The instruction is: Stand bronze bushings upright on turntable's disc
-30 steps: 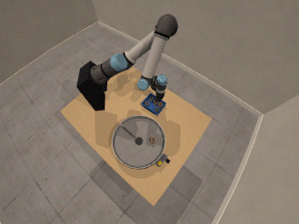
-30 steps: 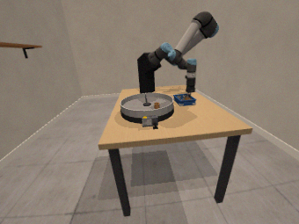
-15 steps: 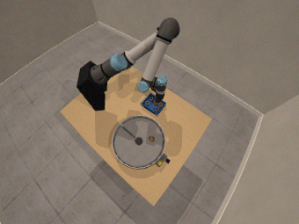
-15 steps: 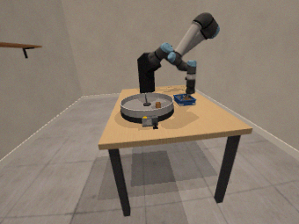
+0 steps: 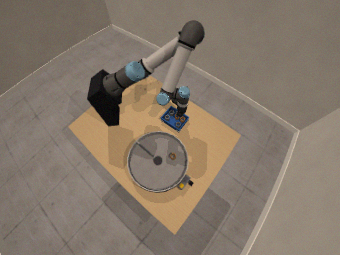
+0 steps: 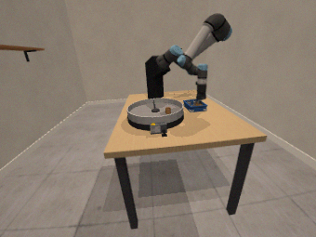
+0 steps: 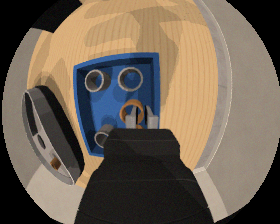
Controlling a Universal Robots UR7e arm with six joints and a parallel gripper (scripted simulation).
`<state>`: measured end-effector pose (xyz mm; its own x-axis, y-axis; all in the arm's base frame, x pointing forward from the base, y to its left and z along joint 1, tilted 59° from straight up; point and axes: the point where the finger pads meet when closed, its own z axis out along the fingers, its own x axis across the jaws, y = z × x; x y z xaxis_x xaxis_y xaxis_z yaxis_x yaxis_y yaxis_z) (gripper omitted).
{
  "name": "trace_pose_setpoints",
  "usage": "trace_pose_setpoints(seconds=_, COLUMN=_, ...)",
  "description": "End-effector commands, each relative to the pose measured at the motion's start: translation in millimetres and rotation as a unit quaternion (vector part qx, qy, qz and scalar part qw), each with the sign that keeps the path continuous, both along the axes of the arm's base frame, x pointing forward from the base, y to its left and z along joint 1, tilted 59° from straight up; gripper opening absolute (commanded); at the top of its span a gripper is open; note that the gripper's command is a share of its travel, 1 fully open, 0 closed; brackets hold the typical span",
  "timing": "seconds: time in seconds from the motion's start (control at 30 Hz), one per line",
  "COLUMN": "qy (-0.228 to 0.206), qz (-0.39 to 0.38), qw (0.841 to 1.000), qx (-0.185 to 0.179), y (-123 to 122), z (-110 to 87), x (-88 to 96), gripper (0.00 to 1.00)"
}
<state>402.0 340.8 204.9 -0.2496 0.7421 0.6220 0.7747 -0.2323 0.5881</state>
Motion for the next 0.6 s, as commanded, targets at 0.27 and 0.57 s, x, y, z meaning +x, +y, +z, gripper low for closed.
trace_pose_setpoints(seconds=0.27, qy=0.000, qz=0.000, qw=1.000, qx=0.000, y=0.0, z=0.4, x=0.0, gripper=0.36)
trace_pose_setpoints(seconds=0.57, qy=0.000, qz=0.000, qw=1.000, qx=0.000, y=0.0, z=0.4, x=0.0, gripper=0.00)
